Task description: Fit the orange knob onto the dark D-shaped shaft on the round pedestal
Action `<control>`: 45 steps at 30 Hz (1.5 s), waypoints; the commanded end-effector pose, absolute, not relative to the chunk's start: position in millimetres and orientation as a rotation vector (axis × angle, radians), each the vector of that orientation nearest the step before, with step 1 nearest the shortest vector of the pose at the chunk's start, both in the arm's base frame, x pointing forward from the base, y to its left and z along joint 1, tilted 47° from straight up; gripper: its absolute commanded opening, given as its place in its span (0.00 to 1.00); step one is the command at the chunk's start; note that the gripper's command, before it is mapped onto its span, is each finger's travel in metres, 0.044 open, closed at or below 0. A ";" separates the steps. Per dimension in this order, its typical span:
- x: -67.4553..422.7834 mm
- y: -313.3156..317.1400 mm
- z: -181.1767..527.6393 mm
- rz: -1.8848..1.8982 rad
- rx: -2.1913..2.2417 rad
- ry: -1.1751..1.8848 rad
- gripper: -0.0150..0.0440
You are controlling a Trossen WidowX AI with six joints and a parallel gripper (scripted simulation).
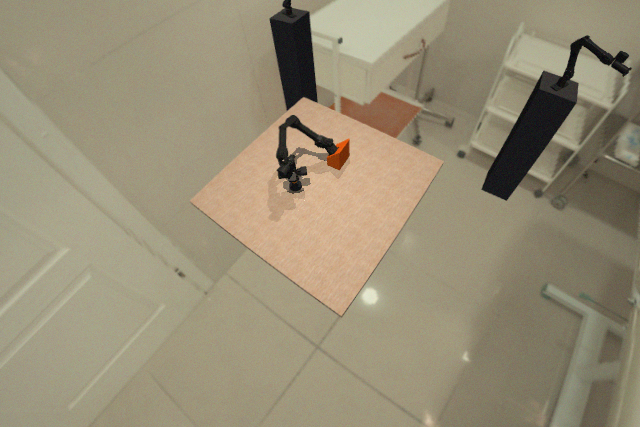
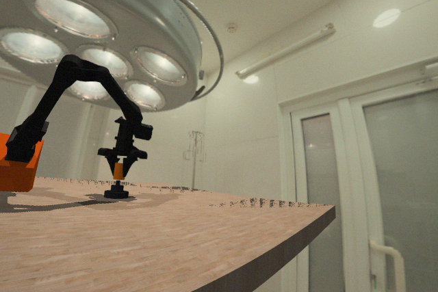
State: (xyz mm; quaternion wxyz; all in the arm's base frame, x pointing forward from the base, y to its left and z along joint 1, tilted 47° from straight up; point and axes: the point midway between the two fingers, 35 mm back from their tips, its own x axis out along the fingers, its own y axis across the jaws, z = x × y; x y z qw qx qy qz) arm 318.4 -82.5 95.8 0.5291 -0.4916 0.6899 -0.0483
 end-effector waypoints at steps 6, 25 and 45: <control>318.4 -83.8 94.3 -0.098 -1.196 1.652 0.25; 317.2 -91.0 87.5 -0.099 -1.196 1.652 0.25; 318.0 -97.0 81.4 -0.100 -1.189 1.652 0.25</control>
